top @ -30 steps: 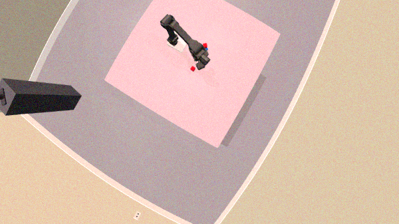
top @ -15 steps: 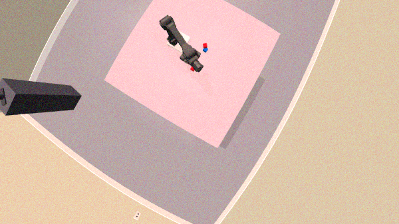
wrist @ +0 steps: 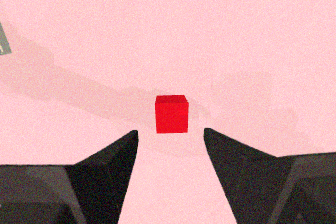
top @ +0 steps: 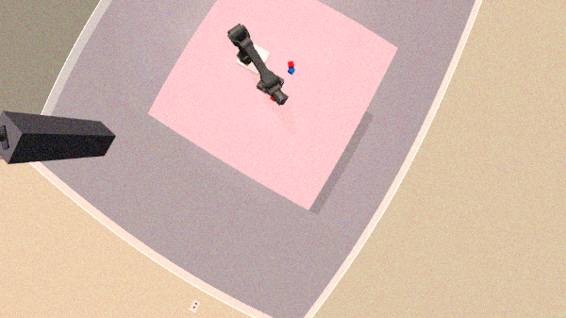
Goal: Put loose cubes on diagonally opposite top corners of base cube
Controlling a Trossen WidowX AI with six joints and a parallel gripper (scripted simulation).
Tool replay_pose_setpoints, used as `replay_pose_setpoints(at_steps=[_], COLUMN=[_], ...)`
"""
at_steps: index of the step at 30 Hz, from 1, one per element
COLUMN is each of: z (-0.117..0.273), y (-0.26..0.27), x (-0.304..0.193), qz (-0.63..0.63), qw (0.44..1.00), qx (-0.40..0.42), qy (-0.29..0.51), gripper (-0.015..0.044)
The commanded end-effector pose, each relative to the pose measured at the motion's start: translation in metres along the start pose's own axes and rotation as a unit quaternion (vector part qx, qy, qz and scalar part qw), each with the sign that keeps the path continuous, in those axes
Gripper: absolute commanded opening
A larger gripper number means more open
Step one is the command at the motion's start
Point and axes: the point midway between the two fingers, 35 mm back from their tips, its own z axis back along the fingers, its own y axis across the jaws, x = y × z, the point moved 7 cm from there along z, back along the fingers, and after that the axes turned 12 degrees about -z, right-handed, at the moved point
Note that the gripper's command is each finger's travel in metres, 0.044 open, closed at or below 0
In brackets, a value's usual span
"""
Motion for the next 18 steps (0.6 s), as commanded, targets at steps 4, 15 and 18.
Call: replay_pose_setpoints(at_steps=[4,15,18], z=[-0.015,-0.029,-0.034], y=[0.0,-0.001,-0.001], x=[0.0,0.0,0.0], qz=[0.002,0.002,0.002], qw=[1.0,1.0,1.0], qx=[-0.005,-0.005,-0.005], qy=[-0.002,-0.002,-0.002], gripper=[0.0265,0.0265,0.0265])
